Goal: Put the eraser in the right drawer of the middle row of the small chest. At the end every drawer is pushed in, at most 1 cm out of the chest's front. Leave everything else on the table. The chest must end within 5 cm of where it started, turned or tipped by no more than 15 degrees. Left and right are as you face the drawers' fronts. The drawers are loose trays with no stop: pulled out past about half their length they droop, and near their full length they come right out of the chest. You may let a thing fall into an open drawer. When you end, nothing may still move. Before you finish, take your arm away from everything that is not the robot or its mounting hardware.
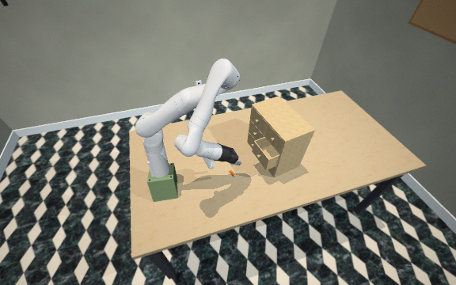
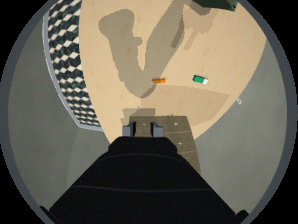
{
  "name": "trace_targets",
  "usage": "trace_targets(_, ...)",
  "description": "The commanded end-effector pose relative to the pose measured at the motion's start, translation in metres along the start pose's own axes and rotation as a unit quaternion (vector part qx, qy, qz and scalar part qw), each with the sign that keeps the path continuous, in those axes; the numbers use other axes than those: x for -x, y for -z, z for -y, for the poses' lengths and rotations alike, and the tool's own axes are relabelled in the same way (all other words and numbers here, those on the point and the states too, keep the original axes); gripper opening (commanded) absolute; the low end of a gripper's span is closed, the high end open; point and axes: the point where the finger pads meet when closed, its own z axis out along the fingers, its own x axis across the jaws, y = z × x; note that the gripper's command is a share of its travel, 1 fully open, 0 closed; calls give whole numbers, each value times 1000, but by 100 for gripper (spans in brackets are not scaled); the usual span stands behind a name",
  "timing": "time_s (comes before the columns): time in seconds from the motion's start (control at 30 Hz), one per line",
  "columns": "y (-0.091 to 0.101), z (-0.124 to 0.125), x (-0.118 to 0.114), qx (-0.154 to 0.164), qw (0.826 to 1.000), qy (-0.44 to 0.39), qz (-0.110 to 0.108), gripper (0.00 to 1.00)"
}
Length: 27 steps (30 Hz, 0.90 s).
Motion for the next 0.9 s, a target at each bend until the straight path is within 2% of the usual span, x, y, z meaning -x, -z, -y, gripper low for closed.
trace_targets(0.0,1,-12,-4,-5,1000,14,-5,67)
trace_targets(0.87,24,-18,-4,-123,992,14,-3,67)
